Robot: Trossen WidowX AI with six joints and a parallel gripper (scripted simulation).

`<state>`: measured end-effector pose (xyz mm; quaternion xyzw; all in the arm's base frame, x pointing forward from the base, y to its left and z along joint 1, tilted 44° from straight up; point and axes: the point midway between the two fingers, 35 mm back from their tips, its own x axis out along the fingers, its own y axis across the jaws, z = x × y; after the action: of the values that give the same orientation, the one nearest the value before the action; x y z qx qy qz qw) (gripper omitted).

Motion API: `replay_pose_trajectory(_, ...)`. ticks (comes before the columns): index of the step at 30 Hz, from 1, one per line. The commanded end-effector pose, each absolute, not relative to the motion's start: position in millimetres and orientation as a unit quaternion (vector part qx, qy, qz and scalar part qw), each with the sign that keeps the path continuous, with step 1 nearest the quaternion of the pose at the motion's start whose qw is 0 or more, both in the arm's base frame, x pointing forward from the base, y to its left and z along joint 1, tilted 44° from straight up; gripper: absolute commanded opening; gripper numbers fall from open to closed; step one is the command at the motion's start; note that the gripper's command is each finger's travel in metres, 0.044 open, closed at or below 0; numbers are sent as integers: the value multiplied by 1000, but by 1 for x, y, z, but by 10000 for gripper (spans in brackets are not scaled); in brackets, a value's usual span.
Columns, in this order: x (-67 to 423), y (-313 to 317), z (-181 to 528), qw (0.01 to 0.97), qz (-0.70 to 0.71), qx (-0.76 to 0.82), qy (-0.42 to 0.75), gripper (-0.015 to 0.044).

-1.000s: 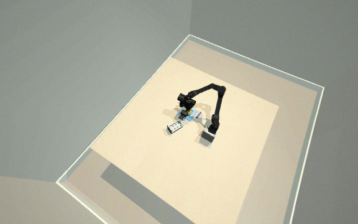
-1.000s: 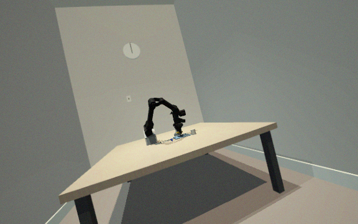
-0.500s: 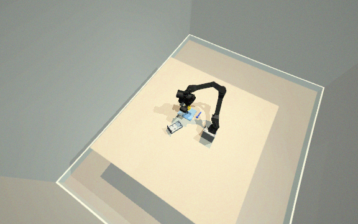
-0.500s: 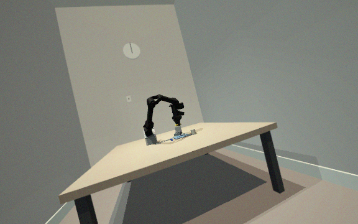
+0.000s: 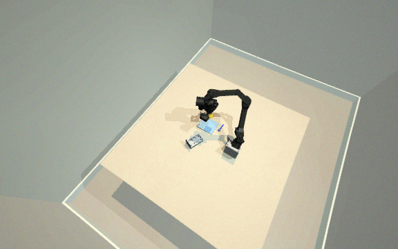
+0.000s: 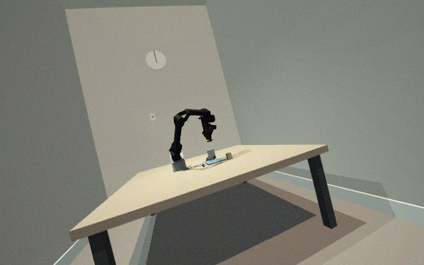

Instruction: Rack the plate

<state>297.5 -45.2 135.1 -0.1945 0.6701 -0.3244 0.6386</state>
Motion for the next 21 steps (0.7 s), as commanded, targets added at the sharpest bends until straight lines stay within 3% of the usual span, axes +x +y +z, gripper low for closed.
replay_pose_trajectory(1, 298, -39, 140, 639, -329, -190, 669, 0)
replay_pose_trajectory(14, 290, 27, 79, 663, -445, -67, 598, 0)
replay_pose_trajectory(21, 289, 30, 75, 663, -450, -60, 595, 0)
